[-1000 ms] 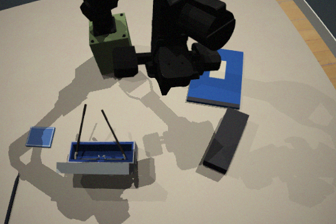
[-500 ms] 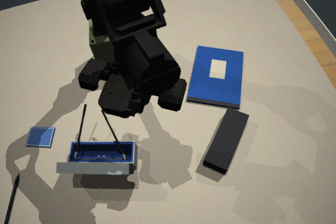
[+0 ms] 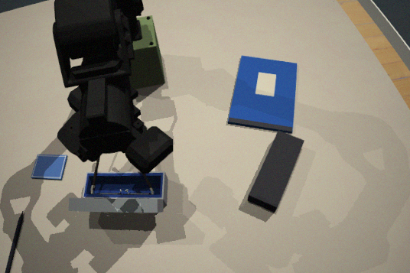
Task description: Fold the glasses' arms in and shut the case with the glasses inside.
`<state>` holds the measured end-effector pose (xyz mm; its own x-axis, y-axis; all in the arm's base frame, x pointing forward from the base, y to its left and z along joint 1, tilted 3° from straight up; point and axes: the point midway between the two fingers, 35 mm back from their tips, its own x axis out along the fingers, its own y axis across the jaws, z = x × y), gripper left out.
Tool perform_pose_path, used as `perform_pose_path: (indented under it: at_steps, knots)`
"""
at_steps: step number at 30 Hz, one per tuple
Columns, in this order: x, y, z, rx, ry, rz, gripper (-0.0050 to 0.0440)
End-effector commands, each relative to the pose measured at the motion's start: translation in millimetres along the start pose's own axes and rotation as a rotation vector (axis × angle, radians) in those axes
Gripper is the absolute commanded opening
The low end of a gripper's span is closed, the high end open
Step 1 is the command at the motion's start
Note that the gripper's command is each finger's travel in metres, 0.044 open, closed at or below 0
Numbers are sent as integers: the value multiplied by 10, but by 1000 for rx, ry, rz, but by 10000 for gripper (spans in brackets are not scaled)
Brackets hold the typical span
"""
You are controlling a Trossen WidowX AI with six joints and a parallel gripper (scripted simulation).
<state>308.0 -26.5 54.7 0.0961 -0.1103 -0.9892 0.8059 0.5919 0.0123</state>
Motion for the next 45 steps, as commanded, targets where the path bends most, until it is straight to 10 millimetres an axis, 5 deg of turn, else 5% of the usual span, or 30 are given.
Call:
perform_pose_path:
  at_steps: [1,27,34,39,45]
  knots:
    - [114,-150,100,135,31,-11,0]
    - [565,-1140,593,932,155,-31,0]
    - [568,-1147,595,937,155,-31,0]
    - [1036,-1127,529,937,155,-31,0]
    - [1062,-1126,523,937,155,-31,0]
